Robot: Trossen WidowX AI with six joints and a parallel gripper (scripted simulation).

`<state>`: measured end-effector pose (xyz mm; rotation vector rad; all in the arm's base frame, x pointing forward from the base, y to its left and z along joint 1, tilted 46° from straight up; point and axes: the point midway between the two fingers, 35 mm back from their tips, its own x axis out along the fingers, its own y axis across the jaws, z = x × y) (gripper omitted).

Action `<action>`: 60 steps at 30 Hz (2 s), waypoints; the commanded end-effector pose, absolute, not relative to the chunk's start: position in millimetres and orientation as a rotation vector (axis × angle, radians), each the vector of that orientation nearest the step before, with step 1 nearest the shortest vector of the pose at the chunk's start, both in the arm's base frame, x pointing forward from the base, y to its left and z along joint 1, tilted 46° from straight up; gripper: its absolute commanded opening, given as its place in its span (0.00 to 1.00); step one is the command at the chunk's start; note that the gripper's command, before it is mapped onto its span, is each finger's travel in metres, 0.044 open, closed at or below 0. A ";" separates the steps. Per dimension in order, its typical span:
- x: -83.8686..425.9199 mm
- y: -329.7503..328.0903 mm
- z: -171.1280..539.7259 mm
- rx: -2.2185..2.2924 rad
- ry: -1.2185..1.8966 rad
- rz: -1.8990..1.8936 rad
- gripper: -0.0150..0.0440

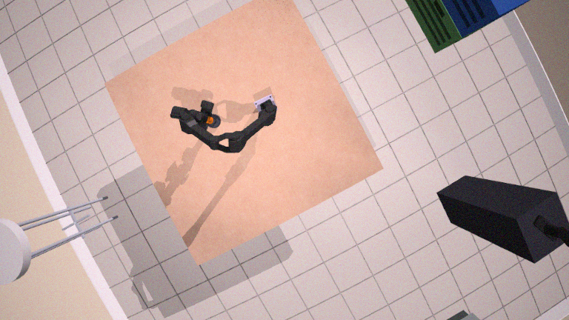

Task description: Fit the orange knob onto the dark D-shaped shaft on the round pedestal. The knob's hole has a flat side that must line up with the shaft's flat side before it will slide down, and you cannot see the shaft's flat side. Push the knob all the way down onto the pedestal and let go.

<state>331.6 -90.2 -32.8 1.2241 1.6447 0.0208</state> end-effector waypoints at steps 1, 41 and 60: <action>331.7 -92.1 -32.4 1.227 1.640 0.014 0.25; 332.2 -92.7 -30.6 1.353 1.667 -0.126 0.25; 333.1 -89.1 -35.5 1.384 1.673 -0.161 0.25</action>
